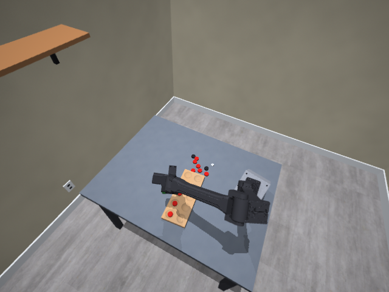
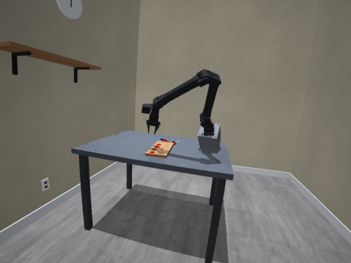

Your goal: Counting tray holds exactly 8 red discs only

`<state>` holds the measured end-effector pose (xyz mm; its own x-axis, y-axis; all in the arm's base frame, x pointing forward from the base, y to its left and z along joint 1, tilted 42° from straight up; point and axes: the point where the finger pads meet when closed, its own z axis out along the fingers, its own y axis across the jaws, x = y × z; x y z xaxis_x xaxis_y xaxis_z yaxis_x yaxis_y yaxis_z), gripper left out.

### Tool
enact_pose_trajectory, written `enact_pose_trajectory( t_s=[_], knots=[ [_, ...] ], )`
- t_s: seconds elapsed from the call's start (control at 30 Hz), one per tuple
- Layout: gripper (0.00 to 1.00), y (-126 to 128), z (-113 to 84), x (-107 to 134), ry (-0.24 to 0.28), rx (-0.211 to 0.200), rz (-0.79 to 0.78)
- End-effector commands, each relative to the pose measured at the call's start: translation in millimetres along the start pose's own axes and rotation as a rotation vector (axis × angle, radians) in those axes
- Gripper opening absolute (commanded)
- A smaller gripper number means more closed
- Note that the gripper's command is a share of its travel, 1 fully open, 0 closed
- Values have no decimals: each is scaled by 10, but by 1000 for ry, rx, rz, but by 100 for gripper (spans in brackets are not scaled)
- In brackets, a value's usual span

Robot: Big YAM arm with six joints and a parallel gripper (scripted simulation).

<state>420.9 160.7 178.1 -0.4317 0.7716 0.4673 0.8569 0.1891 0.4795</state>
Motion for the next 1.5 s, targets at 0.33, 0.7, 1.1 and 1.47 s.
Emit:
enact_pose_trajectory(
  t_s=[0.33,0.7,1.1,1.47],
  knots=[
    [46,516,-329,-96,-97,-155,-278],
    [46,688,-387,-141,-164,-197,-422],
    [46,915,-597,-203,-263,-260,-579],
    [46,1121,-861,-309,-391,-313,-736]
  ],
)
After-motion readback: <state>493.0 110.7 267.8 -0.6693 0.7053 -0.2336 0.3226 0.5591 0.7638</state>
